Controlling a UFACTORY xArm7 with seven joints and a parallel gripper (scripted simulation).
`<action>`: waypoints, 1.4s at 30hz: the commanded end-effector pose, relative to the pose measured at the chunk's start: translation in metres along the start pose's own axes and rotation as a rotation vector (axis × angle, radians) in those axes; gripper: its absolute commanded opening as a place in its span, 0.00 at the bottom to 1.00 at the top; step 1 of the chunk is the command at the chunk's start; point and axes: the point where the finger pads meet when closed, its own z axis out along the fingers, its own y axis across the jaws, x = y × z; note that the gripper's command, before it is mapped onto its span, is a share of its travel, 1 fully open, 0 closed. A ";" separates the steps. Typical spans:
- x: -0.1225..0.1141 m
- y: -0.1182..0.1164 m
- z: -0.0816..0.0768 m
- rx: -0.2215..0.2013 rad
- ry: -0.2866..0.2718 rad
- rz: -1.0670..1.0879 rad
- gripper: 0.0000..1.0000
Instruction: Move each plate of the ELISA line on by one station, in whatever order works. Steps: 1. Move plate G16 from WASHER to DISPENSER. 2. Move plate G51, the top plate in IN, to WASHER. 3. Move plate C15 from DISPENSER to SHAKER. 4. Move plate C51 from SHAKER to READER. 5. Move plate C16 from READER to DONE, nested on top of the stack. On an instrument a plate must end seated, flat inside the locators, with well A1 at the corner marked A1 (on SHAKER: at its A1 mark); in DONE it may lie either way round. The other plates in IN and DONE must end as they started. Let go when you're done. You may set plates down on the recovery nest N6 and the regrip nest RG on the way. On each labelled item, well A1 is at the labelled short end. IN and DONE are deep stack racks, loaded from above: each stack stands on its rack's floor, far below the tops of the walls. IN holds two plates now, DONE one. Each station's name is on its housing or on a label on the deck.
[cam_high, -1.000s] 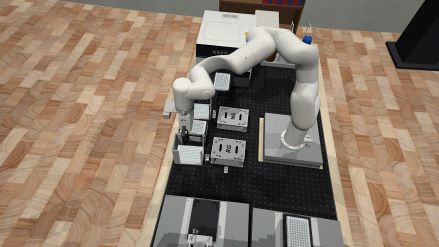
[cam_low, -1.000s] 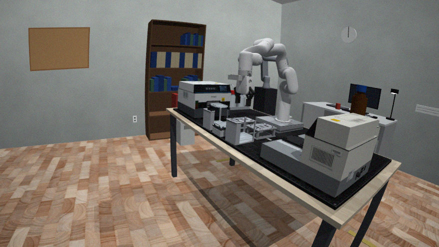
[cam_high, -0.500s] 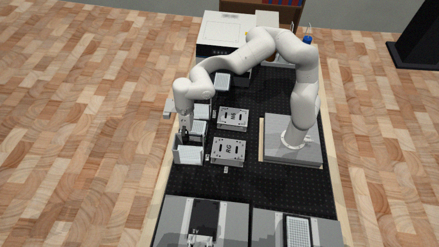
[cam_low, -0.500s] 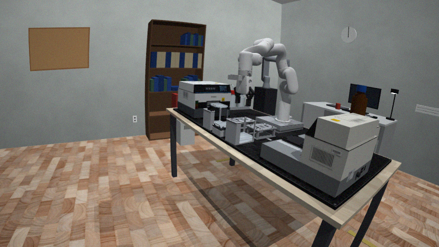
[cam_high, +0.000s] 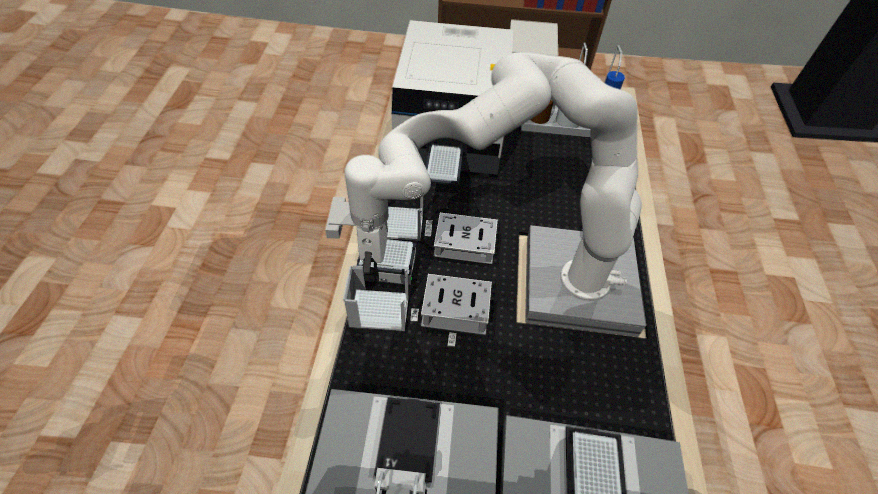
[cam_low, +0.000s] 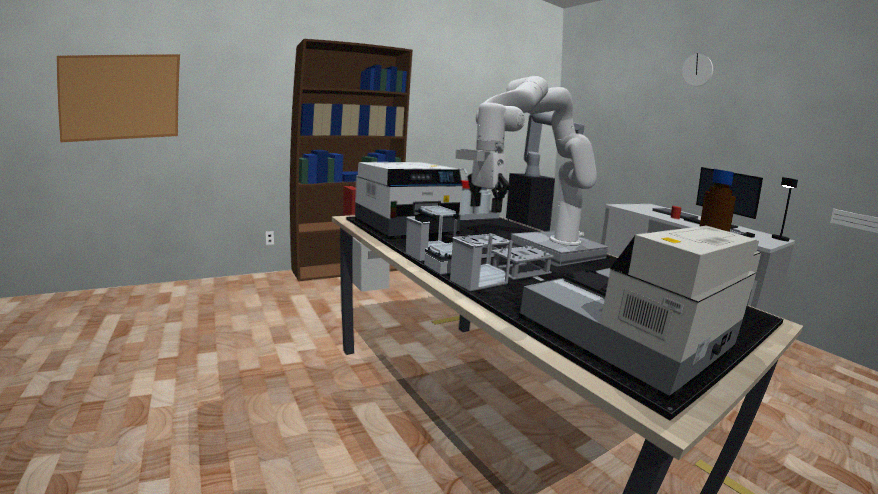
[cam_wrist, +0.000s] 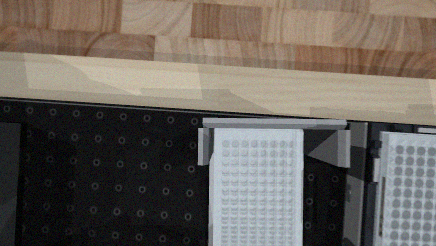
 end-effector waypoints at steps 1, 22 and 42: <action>0.001 0.000 -0.002 0.001 0.006 0.000 1.00; 0.002 0.000 0.019 0.001 0.006 0.000 1.00; 0.002 0.000 0.043 0.001 0.006 0.000 1.00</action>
